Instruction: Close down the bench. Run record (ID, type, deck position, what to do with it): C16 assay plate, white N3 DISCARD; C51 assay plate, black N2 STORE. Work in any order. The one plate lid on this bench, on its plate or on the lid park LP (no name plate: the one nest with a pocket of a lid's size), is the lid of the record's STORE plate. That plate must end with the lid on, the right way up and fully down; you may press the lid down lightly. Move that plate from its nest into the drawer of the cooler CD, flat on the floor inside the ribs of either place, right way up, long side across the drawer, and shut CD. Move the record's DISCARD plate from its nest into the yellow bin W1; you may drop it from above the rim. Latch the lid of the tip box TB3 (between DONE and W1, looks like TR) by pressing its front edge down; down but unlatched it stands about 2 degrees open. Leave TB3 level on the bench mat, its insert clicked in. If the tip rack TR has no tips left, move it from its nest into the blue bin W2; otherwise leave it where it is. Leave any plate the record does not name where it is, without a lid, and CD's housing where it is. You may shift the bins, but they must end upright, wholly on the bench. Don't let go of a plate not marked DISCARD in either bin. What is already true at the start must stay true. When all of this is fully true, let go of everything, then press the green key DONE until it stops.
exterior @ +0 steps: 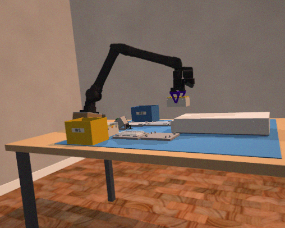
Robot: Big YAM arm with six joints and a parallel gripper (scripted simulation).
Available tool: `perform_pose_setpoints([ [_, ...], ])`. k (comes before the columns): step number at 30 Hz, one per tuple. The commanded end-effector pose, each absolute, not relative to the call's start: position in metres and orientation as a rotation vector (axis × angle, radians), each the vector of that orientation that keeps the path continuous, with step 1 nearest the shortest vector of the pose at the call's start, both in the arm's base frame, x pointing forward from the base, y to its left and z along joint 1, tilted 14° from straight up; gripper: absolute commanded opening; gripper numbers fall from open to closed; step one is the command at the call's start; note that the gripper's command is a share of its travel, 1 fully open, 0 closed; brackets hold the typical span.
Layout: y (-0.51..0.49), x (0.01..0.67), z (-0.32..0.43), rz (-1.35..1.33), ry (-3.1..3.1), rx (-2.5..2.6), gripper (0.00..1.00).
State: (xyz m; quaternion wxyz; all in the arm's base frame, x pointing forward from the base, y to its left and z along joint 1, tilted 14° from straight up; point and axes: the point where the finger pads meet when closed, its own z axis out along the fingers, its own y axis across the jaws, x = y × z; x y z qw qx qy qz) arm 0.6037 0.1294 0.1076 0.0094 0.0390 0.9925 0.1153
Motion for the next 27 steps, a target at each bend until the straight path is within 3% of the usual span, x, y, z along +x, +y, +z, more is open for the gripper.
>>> perform_pose_setpoints([
  [1, 0.137, 0.606, 0.152, 0.373, 3.01, 0.114, 0.0],
  [27, 0.154, 0.555, 0.151, 0.376, 3.01, 0.137, 0.0],
])
